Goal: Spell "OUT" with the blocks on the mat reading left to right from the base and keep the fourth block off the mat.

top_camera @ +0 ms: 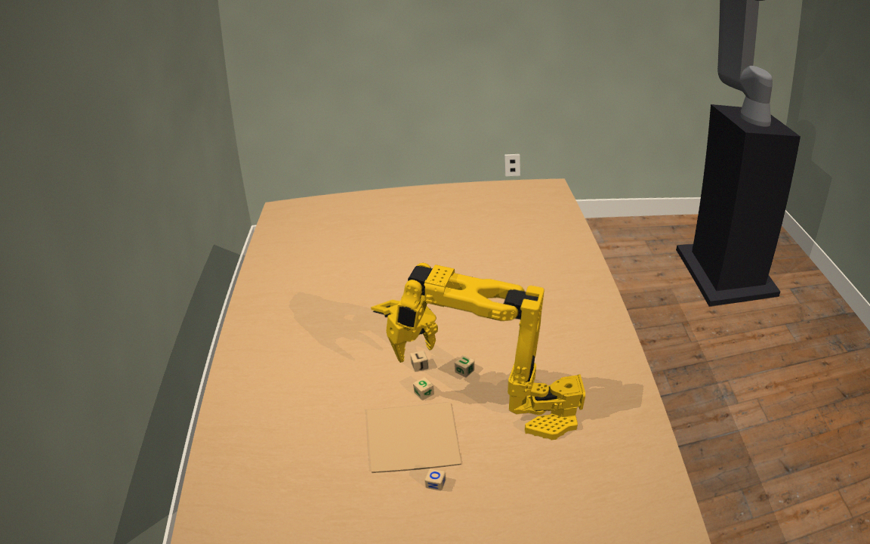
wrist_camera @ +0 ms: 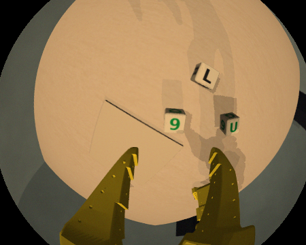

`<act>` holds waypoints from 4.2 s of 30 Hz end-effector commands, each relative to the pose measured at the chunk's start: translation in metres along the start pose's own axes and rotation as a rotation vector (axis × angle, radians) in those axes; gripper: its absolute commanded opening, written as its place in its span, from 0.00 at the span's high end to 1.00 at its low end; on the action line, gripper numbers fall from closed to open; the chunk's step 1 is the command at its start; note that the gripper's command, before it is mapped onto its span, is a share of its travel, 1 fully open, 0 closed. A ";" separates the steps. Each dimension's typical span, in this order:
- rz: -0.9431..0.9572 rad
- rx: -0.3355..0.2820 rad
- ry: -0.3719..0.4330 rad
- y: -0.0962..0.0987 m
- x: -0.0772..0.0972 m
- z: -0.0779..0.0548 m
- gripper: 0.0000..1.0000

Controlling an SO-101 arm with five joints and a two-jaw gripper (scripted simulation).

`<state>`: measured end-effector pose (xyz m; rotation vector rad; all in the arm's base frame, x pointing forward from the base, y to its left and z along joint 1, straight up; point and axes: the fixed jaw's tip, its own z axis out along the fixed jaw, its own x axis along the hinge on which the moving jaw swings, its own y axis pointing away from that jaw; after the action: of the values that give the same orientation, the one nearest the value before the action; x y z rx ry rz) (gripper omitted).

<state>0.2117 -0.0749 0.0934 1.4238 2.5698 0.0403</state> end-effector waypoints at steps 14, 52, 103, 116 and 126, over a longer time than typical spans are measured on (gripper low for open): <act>0.000 0.082 0.111 -0.003 0.006 0.027 0.68; -0.009 0.079 0.109 -0.001 0.007 0.026 0.68; -0.009 0.079 0.109 -0.005 0.011 0.066 0.68; -0.009 0.079 0.108 -0.007 0.011 0.066 0.73; -0.009 0.080 0.108 -0.012 0.011 0.065 0.80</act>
<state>0.2009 -0.0718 0.0129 1.5147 2.7638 -0.0036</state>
